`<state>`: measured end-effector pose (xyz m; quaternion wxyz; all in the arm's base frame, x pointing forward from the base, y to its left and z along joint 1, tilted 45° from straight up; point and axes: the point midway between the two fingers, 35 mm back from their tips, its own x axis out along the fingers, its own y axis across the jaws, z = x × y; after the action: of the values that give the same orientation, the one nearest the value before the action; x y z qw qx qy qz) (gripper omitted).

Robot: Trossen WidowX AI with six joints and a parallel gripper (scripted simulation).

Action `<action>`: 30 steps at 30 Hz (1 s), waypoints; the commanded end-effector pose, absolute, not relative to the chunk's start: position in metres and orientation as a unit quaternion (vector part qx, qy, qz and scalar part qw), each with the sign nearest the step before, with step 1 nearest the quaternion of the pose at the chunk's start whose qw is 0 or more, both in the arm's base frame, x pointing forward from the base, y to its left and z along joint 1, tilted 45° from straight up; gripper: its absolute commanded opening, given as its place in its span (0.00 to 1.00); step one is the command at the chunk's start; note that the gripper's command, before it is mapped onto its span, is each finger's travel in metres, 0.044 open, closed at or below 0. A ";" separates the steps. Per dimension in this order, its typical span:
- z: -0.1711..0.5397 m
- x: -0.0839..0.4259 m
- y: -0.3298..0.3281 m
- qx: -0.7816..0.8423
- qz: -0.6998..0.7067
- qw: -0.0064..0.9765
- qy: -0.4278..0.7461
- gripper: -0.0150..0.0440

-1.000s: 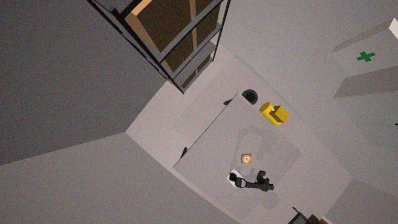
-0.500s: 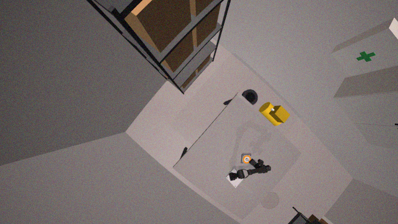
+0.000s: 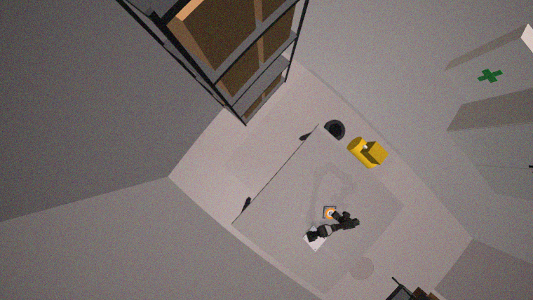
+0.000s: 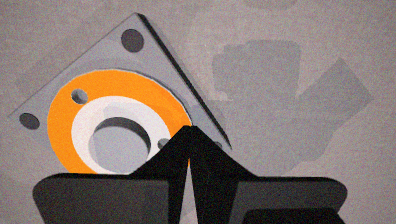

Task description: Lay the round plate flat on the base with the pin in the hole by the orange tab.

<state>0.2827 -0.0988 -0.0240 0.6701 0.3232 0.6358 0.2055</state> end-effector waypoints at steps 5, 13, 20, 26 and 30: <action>-0.028 0.279 -0.097 0.326 0.204 0.671 0.634 0.25; -0.030 0.268 -0.096 0.326 0.203 0.670 0.635 0.25; -0.030 0.261 -0.094 0.326 0.203 0.670 0.635 0.25; -0.030 0.255 -0.093 0.326 0.203 0.670 0.635 0.25; -0.030 0.252 -0.092 0.327 0.203 0.670 0.635 0.25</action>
<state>0.2574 -0.0963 -0.0290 0.6753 0.3256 0.6307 0.2004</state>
